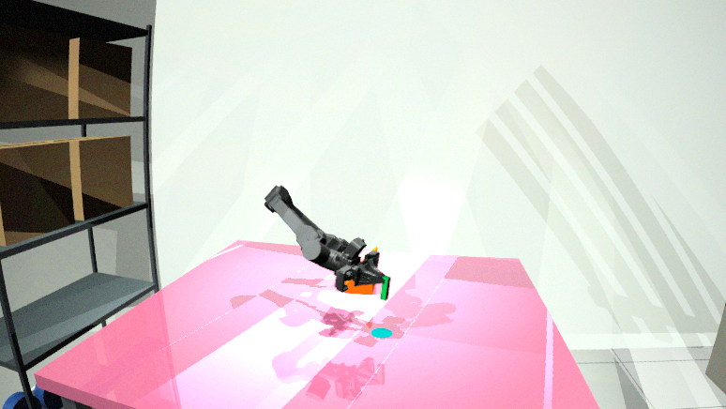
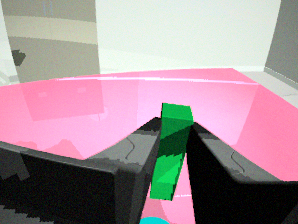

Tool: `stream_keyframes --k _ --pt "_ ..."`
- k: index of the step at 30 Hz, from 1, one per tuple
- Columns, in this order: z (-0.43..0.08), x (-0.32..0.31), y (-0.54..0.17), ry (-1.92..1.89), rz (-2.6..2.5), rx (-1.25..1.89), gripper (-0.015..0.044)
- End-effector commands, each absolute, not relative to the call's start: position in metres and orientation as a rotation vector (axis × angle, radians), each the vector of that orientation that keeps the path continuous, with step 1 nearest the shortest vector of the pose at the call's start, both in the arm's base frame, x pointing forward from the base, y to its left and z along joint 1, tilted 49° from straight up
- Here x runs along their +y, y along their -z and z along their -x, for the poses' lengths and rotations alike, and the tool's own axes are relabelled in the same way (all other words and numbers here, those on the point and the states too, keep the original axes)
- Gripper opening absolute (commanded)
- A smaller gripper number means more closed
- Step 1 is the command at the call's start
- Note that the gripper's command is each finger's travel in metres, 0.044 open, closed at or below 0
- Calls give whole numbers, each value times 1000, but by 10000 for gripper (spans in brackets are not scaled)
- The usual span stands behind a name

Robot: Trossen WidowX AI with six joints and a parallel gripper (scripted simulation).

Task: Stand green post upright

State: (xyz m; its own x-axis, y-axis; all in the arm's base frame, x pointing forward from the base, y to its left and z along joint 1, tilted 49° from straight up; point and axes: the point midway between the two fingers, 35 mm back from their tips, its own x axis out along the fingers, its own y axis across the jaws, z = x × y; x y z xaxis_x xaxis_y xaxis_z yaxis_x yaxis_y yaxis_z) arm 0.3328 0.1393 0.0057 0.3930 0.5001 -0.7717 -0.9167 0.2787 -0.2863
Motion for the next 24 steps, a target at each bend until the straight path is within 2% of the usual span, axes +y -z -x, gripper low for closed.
stream_keyframes --k 1,24 --pt "-328 138 -6 -1045 810 588 23" --pt "-326 136 -10 -1050 816 539 23"
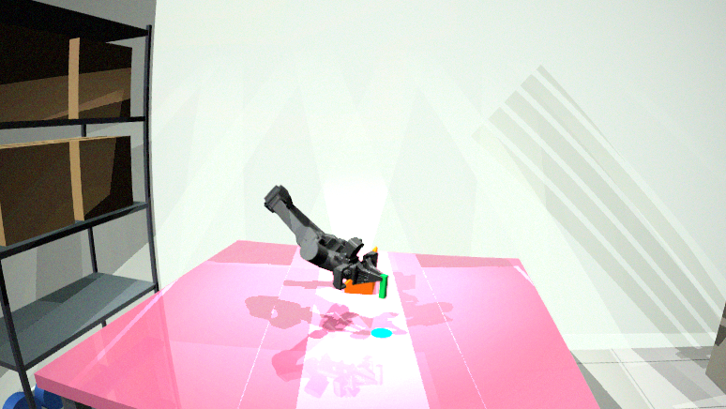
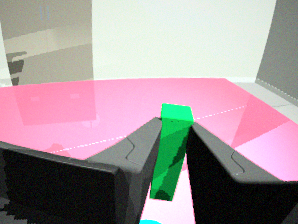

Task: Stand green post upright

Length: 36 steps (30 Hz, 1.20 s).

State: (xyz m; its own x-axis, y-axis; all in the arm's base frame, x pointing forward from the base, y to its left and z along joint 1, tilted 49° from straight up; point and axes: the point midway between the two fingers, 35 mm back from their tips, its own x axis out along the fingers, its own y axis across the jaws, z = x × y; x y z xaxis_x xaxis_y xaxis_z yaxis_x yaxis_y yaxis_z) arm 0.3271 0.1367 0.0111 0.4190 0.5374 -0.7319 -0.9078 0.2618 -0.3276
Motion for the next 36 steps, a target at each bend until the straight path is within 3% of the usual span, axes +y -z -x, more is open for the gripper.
stream_keyframes --k 1,17,36 --pt "-326 134 -8 -1050 817 540 23" --pt "-327 71 47 -1050 819 543 23" --pt "-328 57 62 -1040 822 547 23"
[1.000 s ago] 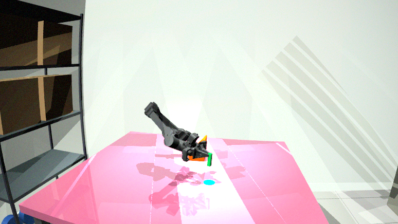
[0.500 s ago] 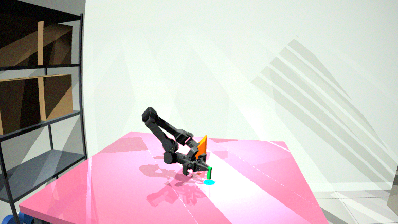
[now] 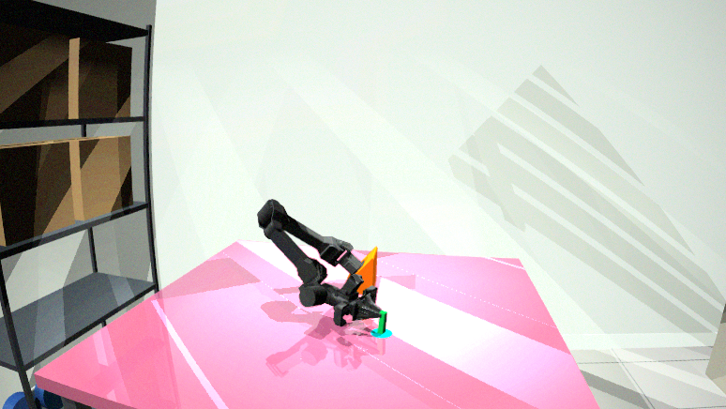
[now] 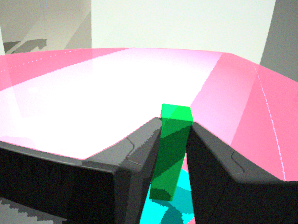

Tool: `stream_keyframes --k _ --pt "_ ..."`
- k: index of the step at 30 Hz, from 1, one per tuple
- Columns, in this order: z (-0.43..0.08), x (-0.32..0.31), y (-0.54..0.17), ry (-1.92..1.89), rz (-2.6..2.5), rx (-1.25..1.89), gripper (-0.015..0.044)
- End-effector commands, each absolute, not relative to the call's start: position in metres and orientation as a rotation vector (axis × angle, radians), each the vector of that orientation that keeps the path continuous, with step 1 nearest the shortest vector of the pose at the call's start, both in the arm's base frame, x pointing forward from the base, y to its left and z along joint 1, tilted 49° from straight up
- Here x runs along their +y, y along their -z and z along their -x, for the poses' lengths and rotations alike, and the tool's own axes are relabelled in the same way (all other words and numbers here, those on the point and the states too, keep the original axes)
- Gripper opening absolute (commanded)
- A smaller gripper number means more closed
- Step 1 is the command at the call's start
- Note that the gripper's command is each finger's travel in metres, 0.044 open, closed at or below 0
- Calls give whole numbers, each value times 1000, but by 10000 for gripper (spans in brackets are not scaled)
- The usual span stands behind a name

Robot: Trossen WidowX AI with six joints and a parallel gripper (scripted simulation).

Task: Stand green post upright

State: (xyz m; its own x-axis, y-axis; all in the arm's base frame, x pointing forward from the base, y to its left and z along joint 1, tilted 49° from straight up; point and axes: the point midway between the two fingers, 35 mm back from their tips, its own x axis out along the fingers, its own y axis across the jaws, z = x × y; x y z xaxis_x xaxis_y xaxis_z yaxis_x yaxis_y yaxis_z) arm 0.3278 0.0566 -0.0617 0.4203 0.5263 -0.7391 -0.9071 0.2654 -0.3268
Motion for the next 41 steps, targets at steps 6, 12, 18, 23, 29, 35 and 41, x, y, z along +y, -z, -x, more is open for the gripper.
stream_keyframes --k 6,12,18,23,29,35,41 --pt "-328 57 62 -1040 822 547 154" --pt "-328 57 62 -1040 822 547 311" --pt "-329 60 58 -1040 823 547 400" --pt "-330 88 33 -1045 824 550 400" --pt "-326 121 4 -1049 817 540 400" --pt "-332 126 12 -1041 802 661 400" --pt "-342 136 29 -995 804 947 400"
